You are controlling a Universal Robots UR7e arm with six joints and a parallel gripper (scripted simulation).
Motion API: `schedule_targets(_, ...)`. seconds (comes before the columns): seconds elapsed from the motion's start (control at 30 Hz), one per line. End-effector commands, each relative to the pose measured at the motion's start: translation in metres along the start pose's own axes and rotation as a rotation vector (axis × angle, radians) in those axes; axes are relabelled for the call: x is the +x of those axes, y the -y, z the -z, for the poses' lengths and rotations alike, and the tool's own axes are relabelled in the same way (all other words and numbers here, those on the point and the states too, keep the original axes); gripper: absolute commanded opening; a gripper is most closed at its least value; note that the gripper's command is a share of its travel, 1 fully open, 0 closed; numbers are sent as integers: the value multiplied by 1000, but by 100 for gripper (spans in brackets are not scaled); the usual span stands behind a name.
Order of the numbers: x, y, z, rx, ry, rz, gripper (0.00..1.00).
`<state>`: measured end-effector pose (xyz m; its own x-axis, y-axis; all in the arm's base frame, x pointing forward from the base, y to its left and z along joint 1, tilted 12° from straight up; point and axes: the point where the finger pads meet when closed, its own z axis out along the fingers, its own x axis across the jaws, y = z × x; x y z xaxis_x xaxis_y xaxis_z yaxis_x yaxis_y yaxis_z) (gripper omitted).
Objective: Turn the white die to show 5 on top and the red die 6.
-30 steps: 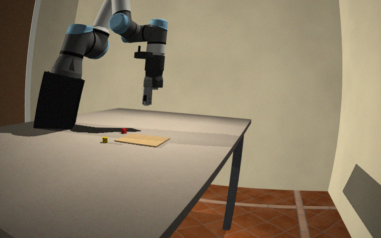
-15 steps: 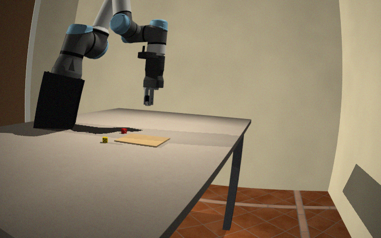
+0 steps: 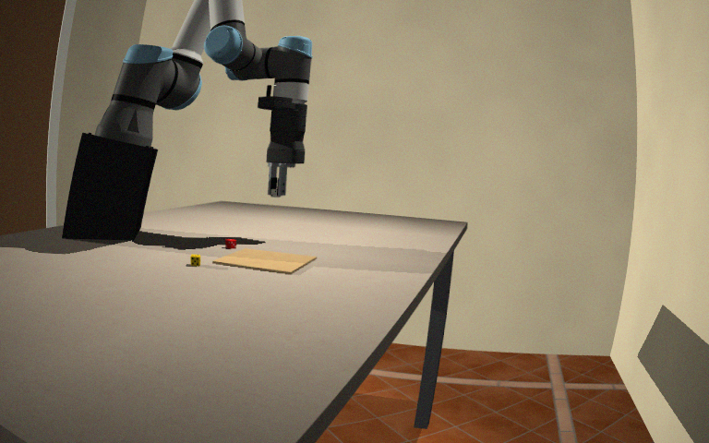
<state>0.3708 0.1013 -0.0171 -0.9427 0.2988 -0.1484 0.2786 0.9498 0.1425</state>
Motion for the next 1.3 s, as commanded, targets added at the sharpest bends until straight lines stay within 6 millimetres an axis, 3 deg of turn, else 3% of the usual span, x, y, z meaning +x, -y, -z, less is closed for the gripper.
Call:
schedule_targets(0.0, 0, 0, 0, -11, 0, 1, 34)
schedule_targets(0.47, 0, 2, -1, -162, -3, 3, 34)
schedule_targets(1.27, 0, 10, -4, -756, -8, 9, 34)
